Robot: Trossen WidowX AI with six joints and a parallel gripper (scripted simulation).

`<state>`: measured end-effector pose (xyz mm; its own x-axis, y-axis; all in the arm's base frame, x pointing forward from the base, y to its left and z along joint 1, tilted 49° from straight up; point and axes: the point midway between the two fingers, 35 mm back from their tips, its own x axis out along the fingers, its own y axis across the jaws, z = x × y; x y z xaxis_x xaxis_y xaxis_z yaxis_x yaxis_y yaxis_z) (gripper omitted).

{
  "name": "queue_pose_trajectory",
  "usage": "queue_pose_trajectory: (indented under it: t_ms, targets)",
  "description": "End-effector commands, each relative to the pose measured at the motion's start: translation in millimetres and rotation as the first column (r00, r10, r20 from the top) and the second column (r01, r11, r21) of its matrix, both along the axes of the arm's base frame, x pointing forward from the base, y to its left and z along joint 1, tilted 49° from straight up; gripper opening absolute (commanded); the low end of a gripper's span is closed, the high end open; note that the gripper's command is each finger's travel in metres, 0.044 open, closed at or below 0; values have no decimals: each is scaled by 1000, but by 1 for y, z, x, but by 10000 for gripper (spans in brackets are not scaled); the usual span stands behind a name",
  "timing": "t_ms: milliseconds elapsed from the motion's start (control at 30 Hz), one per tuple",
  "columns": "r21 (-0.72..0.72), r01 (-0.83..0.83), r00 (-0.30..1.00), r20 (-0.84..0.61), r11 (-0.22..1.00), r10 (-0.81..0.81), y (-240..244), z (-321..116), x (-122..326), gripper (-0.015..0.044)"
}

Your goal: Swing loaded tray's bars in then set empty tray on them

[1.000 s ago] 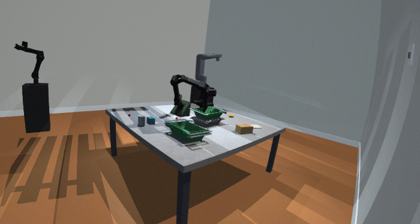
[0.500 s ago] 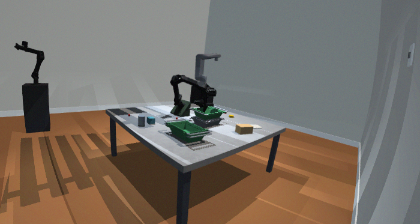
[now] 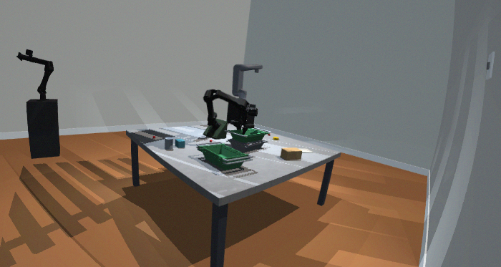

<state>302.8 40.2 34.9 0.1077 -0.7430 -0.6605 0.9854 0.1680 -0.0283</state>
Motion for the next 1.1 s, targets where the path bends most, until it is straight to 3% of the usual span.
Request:
queue_pose_trajectory:
  t_ms: [0,500,800,1067]
  targets:
    - [0,0,1000,-13,1000,0,-1,-2,-2,220]
    - [0,0,1000,-13,1000,0,-1,-2,-2,440]
    - [0,-2,1000,-5,1000,2,4,3,0,440]
    - [7,-25,1000,-14,1000,25,39,31,-1,440]
